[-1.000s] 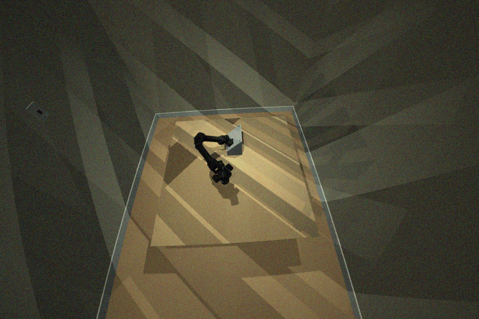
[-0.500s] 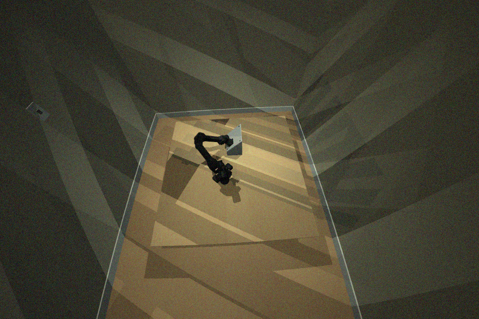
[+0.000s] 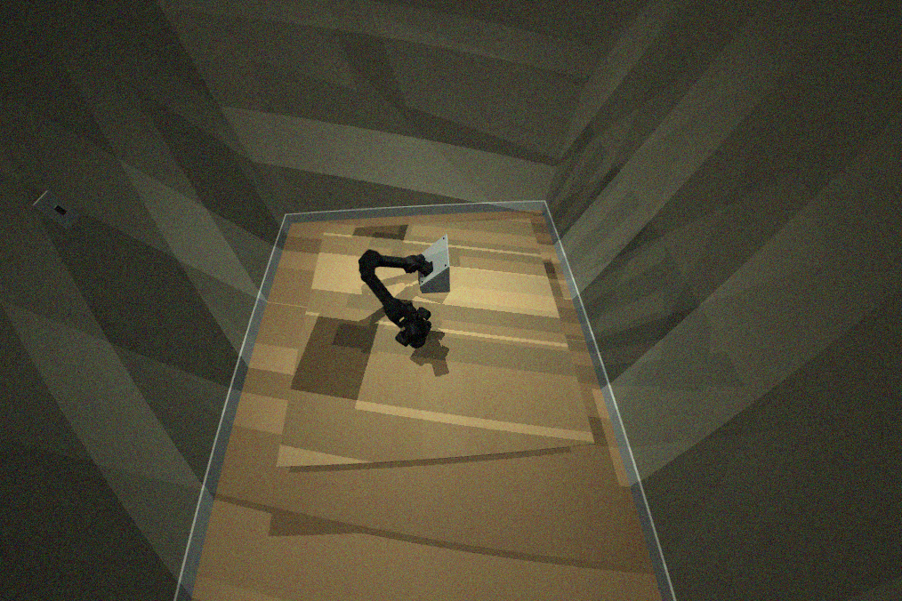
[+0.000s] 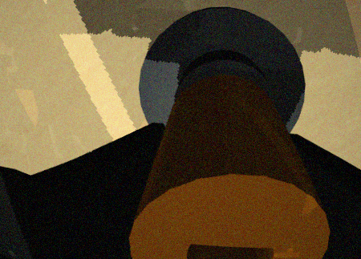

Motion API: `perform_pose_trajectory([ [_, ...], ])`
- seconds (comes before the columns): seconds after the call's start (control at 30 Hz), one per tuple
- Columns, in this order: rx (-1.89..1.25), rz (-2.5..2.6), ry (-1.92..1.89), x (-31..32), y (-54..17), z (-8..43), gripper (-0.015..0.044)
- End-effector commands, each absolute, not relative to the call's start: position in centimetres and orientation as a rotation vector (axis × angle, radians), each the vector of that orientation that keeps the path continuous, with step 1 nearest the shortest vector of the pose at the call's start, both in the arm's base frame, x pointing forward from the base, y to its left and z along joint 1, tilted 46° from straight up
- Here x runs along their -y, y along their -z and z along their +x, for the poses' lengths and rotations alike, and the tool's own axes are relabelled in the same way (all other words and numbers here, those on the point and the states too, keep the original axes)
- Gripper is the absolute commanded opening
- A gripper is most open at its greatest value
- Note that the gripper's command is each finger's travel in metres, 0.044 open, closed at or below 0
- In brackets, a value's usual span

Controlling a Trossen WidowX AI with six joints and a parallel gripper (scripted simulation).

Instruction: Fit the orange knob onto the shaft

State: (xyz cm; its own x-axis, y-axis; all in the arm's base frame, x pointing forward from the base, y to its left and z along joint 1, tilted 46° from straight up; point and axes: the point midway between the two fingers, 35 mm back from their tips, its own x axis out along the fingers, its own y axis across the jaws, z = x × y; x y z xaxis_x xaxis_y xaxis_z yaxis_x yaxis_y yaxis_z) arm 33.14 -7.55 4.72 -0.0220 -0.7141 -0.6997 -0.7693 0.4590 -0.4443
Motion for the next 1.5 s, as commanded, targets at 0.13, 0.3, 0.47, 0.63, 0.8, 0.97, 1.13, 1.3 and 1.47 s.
perform_pose_trajectory([
  [0.13,-1.751,-1.278,-0.078,7.66,-4.73,33.18,0.0],
  [0.3,-1.751,-1.278,-0.078,7.66,-4.73,33.18,0.0],
  [0.47,-1.751,-1.277,-0.078,7.37,-5.07,33.25,0.0],
  [0.63,-1.764,-1.339,-0.155,7.3,-5.07,33.3,0.0],
  [0.8,-1.778,-1.427,-0.268,7.3,-4.84,33.28,0.0],
  [0.97,-1.778,-1.427,-0.268,7.39,-4.71,33.17,0.0],
  [1.13,-1.778,-1.427,-0.268,7.47,-4.8,33.18,0.0],
  [1.3,-1.778,-1.427,-0.267,7.51,-4.95,33.23,0.0],
  [1.47,-1.779,-1.427,-0.267,7.68,-4.78,33.23,0.0],
])
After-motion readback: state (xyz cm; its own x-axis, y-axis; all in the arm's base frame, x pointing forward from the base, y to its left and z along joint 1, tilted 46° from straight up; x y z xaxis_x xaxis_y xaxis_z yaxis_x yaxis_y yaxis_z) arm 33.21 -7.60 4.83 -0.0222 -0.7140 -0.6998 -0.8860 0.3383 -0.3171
